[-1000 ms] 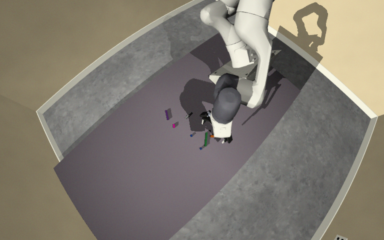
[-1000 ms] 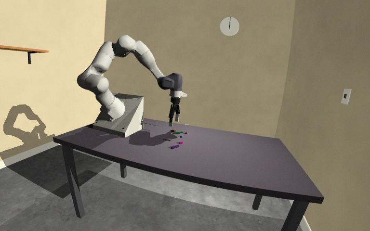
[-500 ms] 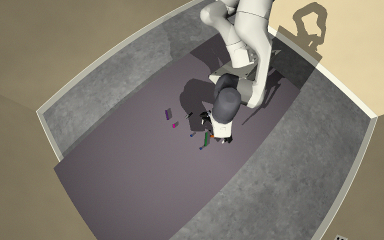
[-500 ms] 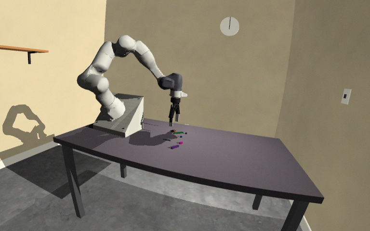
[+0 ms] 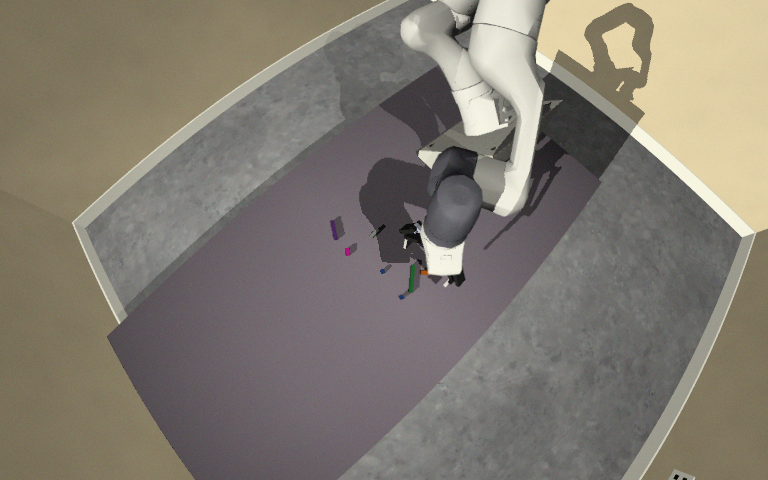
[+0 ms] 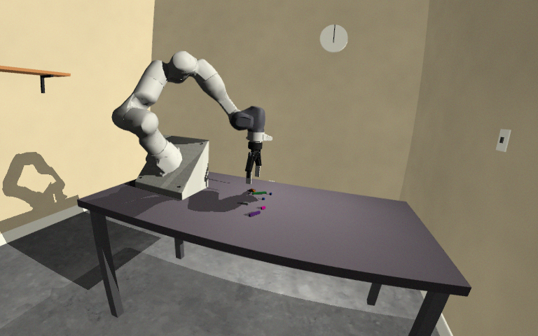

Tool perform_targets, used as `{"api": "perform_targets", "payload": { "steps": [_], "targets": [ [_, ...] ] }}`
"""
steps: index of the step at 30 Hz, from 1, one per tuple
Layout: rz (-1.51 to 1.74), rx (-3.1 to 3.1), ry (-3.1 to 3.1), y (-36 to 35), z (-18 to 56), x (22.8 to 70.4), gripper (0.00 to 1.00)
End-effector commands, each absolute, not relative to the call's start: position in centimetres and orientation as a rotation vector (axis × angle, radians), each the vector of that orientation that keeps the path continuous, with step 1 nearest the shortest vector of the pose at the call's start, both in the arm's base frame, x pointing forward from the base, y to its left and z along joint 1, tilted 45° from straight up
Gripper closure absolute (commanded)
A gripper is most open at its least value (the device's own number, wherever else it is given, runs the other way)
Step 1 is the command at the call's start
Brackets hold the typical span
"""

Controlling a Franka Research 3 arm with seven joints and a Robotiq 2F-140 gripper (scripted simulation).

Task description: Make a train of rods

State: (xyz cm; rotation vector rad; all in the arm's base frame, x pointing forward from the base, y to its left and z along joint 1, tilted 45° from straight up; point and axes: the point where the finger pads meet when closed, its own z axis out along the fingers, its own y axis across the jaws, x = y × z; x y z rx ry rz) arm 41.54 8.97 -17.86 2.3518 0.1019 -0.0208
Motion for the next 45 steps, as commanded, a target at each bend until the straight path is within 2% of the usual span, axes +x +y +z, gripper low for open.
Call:
{"api": "perform_targets", "payload": {
  "steps": [1,29,45],
  "targets": [
    [-0.021,2.347,0.100,8.7,-17.7,41.5,0.00],
    [-0.020,2.347,0.097,8.7,-17.7,41.5,0.00],
    [0.192,2.321,-0.409,6.9,-15.7,44.0,0.00]
  ]
}}
